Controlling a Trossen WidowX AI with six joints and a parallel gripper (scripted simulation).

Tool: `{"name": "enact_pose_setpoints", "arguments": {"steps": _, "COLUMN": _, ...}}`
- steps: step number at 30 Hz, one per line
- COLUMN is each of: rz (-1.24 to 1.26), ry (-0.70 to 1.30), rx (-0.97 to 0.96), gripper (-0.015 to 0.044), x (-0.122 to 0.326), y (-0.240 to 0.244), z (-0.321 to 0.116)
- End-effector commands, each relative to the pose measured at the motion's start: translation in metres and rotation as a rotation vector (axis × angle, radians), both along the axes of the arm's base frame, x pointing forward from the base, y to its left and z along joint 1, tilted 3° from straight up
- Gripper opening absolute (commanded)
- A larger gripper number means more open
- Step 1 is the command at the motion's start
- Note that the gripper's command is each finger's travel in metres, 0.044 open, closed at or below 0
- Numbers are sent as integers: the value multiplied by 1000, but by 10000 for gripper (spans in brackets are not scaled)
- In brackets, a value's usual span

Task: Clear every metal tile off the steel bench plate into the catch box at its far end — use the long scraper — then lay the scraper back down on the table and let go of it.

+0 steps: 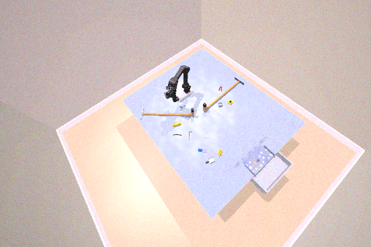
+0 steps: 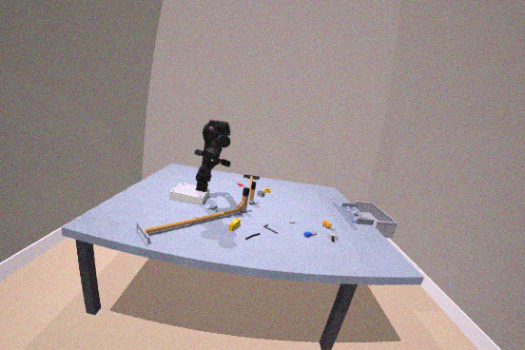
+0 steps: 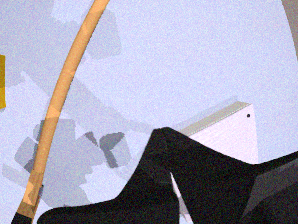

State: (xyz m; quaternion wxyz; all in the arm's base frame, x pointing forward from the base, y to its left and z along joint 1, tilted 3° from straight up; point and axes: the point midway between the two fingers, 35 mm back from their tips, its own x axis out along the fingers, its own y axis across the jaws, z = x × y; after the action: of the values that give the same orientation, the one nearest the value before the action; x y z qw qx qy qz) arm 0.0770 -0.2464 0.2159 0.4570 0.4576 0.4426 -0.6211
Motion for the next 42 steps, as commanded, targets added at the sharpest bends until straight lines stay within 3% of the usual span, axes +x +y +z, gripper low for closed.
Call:
{"name": "enact_pose_setpoints", "arguments": {"steps": 1, "rz": 84, "ry": -12, "rx": 6, "gripper": 0, "x": 15, "y": -1, "z": 1}}
{"name": "enact_pose_setpoints", "arguments": {"steps": 42, "rz": 911, "ry": -57, "rx": 138, "gripper": 0, "x": 149, "y": 60, "z": -10}}
